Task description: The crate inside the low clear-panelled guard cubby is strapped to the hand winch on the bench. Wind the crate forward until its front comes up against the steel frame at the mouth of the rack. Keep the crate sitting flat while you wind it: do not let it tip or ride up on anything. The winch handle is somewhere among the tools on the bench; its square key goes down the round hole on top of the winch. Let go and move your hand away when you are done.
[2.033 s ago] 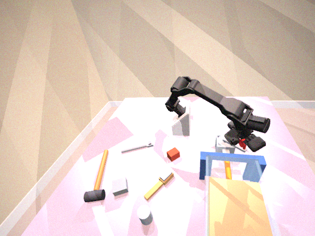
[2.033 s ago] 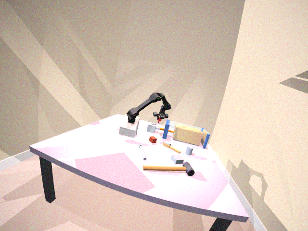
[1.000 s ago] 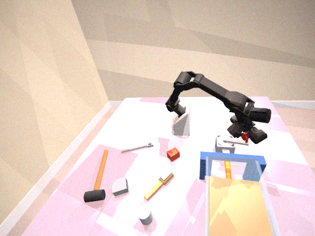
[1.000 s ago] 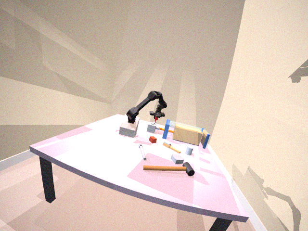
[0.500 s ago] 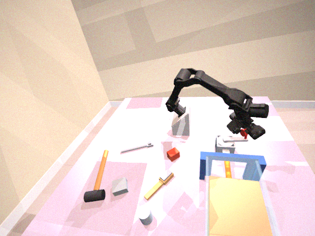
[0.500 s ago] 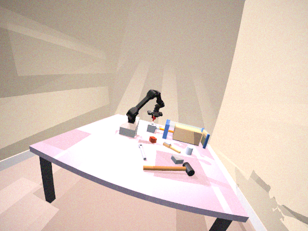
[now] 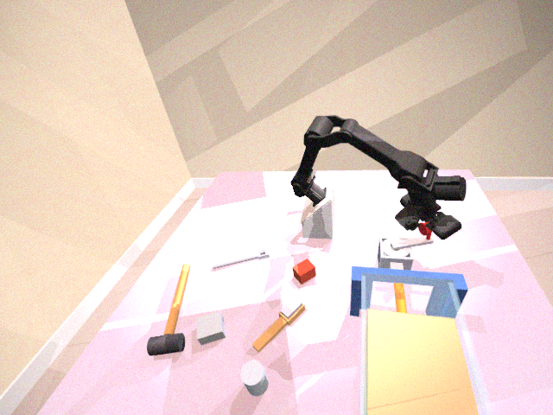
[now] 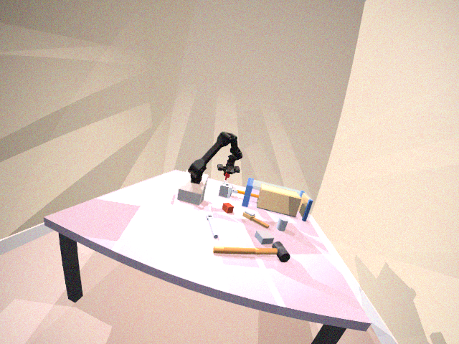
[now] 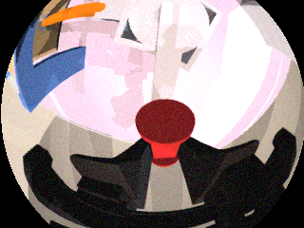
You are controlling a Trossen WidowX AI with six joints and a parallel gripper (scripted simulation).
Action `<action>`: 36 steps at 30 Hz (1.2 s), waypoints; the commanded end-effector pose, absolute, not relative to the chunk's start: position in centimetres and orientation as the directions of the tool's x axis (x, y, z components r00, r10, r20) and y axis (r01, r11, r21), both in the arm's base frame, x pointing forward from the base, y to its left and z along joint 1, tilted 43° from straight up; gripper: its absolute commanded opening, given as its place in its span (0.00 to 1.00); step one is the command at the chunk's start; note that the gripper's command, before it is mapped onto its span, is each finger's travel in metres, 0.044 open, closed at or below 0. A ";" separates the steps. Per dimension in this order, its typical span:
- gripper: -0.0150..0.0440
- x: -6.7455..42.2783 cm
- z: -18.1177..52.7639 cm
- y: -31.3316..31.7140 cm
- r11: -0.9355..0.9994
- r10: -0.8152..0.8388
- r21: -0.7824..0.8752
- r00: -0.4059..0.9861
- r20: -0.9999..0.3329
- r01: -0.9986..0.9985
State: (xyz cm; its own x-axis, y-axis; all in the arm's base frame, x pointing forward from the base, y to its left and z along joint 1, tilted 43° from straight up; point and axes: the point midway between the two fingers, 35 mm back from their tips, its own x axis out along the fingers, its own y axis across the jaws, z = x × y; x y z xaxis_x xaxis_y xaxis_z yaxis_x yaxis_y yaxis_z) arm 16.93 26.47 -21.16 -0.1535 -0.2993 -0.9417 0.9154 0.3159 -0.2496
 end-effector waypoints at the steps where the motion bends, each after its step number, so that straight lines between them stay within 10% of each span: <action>1: 0.25 15.2 -20.9 25.8 0.312 -0.314 -0.283 -0.183 -0.931 0.907; 36: 0.25 11.3 -18.6 23.1 0.311 -0.316 -0.287 -0.186 -0.930 0.906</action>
